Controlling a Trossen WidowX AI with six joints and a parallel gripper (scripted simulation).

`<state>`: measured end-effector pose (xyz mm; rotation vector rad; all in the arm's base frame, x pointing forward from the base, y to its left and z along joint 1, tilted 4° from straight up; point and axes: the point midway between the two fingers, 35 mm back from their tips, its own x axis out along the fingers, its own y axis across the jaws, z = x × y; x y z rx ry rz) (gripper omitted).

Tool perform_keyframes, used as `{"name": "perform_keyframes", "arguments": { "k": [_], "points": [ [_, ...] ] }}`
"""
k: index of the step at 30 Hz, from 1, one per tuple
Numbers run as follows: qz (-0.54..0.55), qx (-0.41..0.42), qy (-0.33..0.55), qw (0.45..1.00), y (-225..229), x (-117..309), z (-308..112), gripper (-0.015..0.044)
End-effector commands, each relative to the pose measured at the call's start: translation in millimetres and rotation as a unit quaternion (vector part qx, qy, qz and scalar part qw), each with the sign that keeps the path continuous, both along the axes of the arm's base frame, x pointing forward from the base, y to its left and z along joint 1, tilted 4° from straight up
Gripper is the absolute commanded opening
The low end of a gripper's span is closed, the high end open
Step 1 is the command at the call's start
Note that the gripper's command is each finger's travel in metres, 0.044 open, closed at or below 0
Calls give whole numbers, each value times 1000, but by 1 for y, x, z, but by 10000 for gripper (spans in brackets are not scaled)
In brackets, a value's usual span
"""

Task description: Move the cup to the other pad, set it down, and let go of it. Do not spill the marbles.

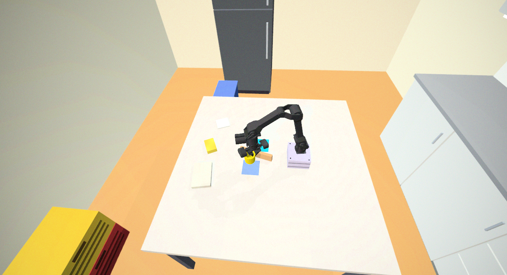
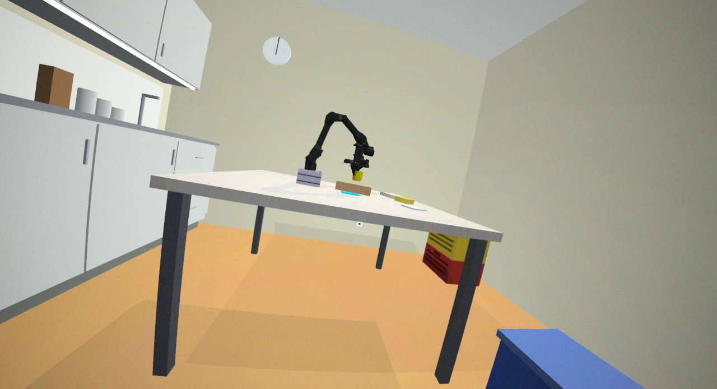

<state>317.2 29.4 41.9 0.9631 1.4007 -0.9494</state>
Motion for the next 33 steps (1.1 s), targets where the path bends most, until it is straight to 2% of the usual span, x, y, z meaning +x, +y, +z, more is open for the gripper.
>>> {"name": "perform_keyframes", "arguments": {
  "k": [1,20,33],
  "points": [
    [1,1,-1,1000,0,0,8,0],
    [0,0,0,1000,-1,-1,3,0],
    [1,0,0,1000,-28,-14,3,0]
  ]
}}
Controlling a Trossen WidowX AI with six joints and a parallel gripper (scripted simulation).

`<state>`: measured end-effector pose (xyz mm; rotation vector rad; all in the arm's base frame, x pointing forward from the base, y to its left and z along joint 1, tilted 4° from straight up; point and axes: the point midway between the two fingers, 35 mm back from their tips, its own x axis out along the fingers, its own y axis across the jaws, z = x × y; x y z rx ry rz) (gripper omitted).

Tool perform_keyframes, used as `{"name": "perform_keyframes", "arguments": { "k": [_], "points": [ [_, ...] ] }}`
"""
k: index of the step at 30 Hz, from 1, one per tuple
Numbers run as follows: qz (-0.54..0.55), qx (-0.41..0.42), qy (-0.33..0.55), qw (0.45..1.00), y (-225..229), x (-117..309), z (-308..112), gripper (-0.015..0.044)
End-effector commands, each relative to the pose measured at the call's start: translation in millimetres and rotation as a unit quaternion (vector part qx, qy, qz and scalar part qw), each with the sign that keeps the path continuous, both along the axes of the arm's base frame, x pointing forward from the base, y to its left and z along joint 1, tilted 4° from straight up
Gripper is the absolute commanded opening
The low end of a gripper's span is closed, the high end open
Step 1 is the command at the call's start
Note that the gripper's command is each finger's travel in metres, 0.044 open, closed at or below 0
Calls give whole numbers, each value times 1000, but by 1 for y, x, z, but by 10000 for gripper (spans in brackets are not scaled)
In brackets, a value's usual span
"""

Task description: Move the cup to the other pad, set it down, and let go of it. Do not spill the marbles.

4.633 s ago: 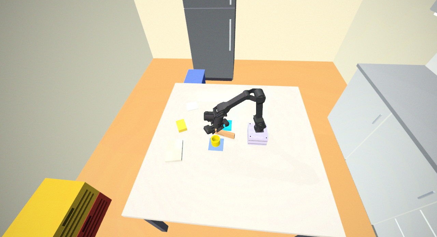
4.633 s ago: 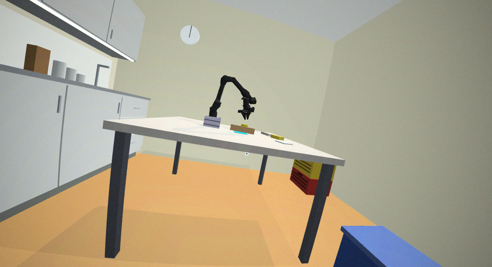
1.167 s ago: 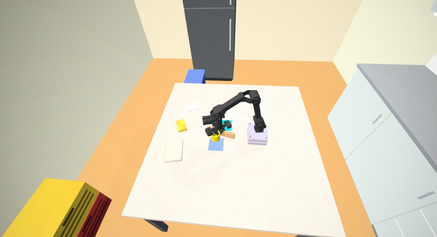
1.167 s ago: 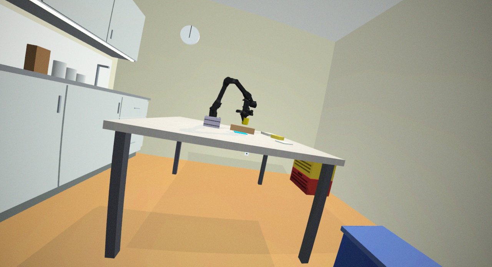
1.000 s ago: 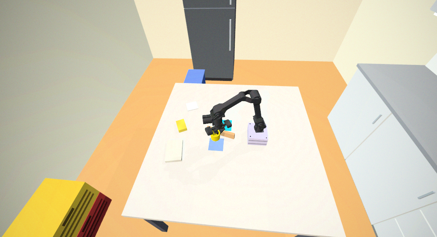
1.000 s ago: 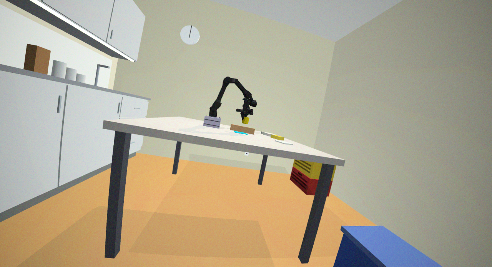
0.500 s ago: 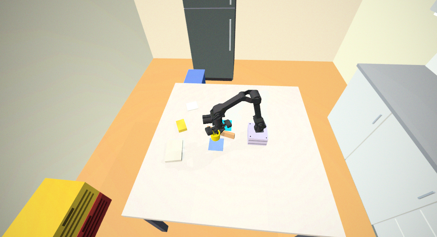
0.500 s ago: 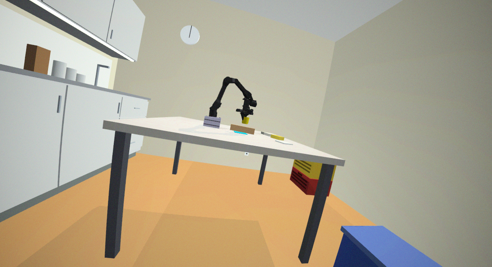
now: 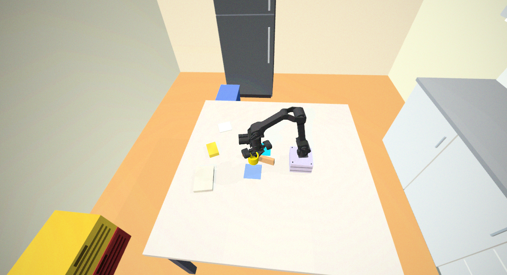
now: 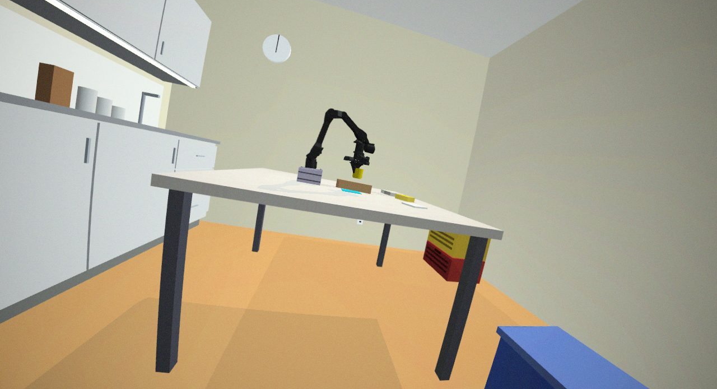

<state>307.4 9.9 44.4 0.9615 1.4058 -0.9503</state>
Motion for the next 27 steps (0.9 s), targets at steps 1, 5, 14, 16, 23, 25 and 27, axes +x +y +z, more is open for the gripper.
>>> {"name": "perform_keyframes", "arguments": {
  "k": [1,5,14,16,23,25,27],
  "points": [
    [0,-1,-3,1000,-11,-5,1,0],
    [0,-1,-3,1000,-20,-9,1,0],
    [0,-2,-2,1000,-39,-18,1,0],
    [0,-2,-2,1000,-43,-20,1,0],
    [0,-3,-2,1000,-57,-27,1,0],
    [0,-3,-2,1000,-61,-29,1,0],
    [0,-3,-2,1000,-65,-31,1,0]
  ]
}}
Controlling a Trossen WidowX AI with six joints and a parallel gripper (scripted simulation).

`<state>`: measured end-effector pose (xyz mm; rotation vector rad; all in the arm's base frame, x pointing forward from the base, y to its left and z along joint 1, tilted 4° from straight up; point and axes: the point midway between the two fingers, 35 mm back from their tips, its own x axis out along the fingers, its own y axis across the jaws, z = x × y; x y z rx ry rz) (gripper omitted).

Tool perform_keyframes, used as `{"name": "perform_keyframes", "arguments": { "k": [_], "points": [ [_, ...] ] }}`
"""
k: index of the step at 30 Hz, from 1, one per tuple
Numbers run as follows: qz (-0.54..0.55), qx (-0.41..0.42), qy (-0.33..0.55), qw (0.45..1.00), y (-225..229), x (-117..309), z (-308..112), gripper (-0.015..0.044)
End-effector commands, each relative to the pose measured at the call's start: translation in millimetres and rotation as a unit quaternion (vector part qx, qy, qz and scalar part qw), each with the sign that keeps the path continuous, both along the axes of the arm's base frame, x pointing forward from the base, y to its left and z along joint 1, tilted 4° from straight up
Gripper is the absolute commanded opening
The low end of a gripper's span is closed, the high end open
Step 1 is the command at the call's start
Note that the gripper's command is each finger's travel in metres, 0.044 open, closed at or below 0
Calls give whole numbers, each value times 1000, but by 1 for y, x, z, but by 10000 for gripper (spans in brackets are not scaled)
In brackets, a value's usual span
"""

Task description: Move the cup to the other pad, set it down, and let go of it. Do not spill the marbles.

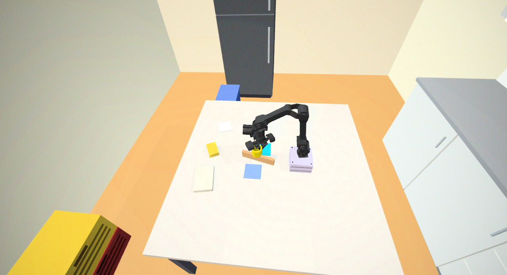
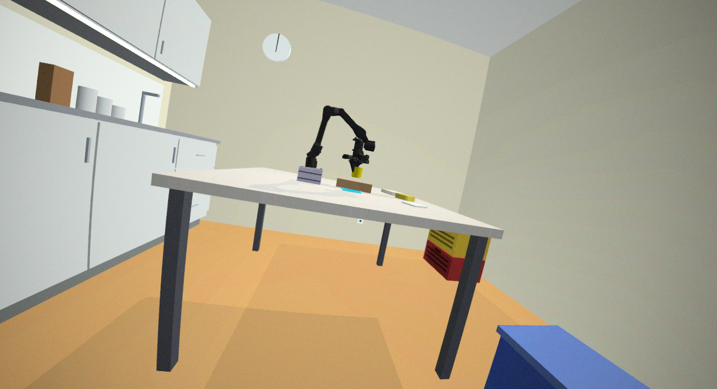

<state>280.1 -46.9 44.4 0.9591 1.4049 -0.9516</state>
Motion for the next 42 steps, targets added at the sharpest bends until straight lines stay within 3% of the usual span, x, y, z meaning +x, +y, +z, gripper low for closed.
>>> {"name": "perform_keyframes", "arguments": {
  "k": [1,42],
  "points": [
    [0,-2,-2,1000,-10,-5,1,0],
    [0,-6,0,1000,-87,-42,3,0]
  ]
}}
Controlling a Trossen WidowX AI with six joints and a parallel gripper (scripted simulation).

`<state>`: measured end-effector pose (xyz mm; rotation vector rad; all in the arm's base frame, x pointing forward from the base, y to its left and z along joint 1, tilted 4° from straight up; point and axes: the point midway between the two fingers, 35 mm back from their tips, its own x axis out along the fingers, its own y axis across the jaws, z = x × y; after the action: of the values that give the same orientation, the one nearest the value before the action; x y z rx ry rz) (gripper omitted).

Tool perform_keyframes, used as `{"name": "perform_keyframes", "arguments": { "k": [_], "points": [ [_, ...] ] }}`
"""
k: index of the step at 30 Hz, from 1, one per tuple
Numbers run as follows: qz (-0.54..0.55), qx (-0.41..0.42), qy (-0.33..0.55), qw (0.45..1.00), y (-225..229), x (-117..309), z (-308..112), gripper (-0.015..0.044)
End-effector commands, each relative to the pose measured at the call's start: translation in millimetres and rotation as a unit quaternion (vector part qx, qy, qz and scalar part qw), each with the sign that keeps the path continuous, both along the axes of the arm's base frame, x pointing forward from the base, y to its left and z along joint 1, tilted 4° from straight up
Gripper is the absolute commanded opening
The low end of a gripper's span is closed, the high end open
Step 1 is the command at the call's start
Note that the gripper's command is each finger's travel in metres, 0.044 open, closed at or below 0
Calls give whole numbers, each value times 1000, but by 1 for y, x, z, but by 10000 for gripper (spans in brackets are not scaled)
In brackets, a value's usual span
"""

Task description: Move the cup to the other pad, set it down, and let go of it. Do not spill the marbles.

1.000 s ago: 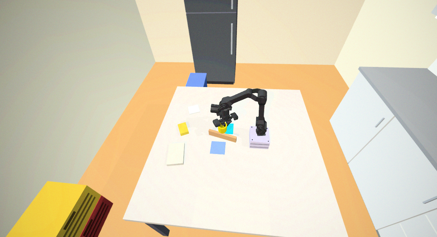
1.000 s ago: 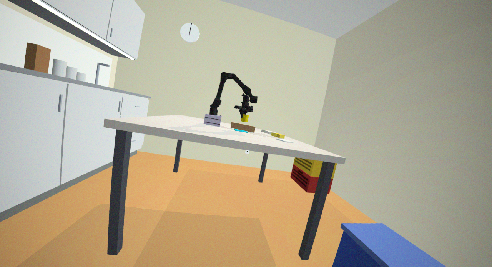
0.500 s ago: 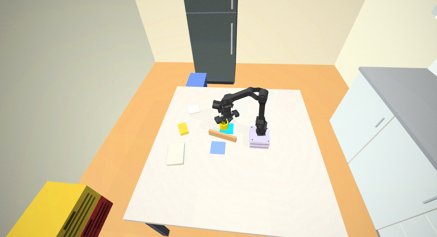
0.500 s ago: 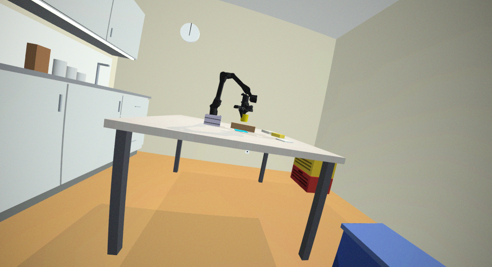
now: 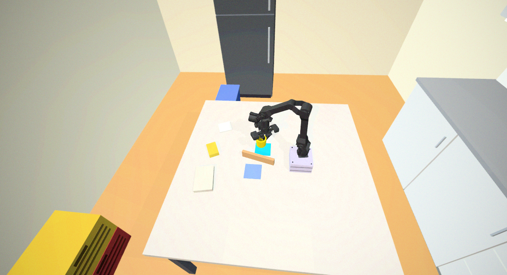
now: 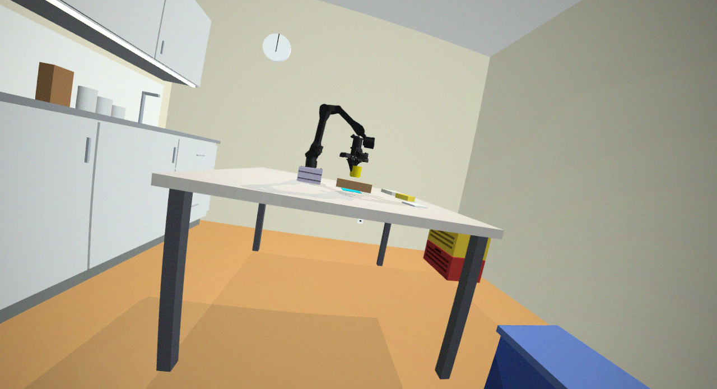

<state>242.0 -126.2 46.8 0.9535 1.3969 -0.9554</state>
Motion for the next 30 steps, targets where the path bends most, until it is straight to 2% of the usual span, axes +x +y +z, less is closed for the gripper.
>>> {"name": "perform_keyframes", "arguments": {
  "k": [1,14,30],
  "points": [
    [0,-1,1,1000,-9,-5,1,0],
    [0,-2,2,1000,-26,-15,0,0],
    [0,-2,2,1000,-26,-15,-25,0]
  ]
}}
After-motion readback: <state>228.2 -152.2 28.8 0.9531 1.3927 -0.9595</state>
